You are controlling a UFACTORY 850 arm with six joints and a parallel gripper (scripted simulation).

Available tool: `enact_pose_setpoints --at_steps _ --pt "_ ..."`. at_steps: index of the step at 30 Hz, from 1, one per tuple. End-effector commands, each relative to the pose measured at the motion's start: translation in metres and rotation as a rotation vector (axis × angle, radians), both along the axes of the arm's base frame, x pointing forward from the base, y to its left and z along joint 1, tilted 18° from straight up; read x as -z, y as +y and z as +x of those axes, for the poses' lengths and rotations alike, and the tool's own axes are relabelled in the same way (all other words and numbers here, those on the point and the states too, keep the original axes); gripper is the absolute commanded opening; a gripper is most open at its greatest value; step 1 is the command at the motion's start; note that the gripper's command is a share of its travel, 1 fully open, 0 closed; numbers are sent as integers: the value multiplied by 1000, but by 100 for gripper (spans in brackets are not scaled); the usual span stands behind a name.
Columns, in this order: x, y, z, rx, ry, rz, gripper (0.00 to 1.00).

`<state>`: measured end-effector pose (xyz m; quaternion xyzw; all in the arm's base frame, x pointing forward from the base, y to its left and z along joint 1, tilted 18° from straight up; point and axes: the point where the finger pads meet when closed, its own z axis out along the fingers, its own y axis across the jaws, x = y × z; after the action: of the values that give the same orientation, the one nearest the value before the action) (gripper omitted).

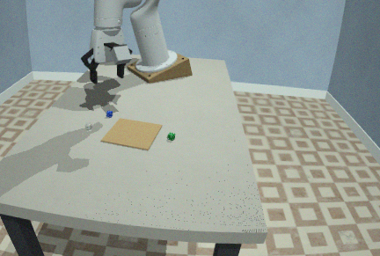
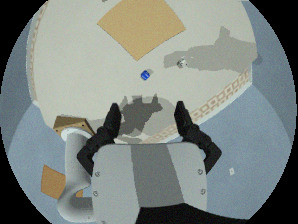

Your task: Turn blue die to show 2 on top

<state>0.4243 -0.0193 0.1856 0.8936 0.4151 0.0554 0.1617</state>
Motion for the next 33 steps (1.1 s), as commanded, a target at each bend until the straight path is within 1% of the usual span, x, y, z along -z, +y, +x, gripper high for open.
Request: enact_pose_setpoints --at_steps 1,9,12,13,14,17,23,24,26,29,30,33 --pt "2 -1 1 -162 59 -25 100" --pt "6 -2 2 -378 113 -77 100" --pt "6 -2 2 -378 113 -77 100" --pt "7 -2 2 -465 135 -98 100" --pt "7 -2 2 -498 143 -105 100" --pt "8 -3 2 -553 157 -119 100" --pt "11 -3 2 -727 200 -160 100" --pt "11 -3 2 -730 200 -161 100" --pt "13 -4 2 -807 220 -179 100" --pt "13 -4 2 -818 222 -182 100" --pt "14 -4 3 -906 244 -202 100" --pt "15 -4 3 -968 259 -217 100"
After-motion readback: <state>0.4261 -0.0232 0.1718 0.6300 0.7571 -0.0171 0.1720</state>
